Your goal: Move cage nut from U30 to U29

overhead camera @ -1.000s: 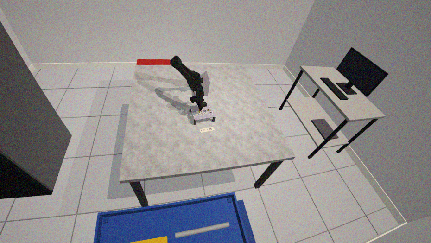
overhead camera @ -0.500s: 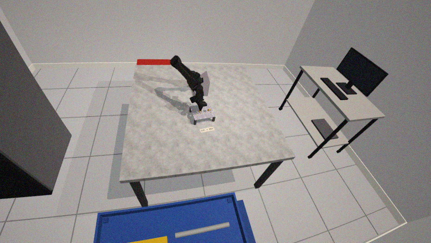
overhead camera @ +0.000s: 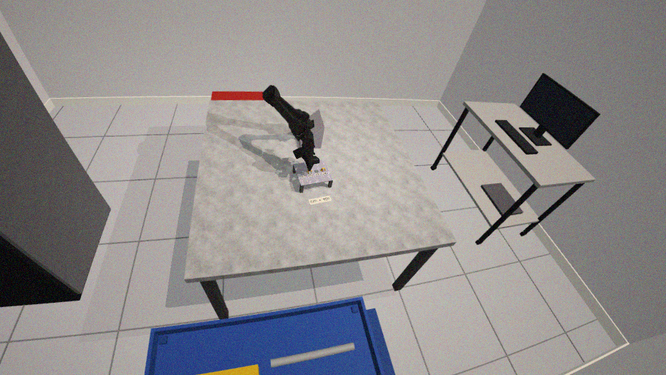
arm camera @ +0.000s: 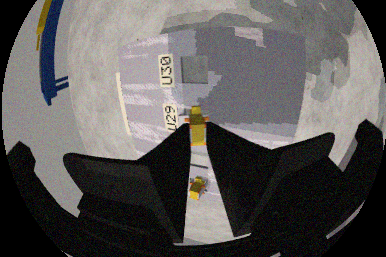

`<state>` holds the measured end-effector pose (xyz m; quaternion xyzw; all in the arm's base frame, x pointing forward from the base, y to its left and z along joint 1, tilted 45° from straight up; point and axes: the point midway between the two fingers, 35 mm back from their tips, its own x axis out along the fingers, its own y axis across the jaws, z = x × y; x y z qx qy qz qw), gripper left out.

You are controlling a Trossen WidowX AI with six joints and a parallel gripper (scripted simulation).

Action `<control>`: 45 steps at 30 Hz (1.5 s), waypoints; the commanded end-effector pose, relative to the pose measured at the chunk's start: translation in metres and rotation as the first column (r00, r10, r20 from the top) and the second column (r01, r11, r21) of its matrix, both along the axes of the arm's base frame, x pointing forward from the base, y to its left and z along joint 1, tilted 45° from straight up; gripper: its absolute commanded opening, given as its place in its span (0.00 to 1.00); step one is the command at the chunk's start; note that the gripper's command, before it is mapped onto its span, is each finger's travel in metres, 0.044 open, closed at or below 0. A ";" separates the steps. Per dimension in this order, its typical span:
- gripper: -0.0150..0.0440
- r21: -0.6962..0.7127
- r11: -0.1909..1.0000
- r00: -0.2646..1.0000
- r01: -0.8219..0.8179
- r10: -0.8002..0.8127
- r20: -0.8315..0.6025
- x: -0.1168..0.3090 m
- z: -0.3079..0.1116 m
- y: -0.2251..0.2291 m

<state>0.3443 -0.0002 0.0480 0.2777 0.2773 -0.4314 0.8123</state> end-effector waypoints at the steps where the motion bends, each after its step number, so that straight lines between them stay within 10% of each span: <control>1: 0.30 0.003 1.000 1.000 -0.007 0.007 -0.004 -0.001 -0.001 0.000; 45: 0.30 0.012 0.999 0.999 -0.040 0.040 0.027 -0.005 -0.001 -0.002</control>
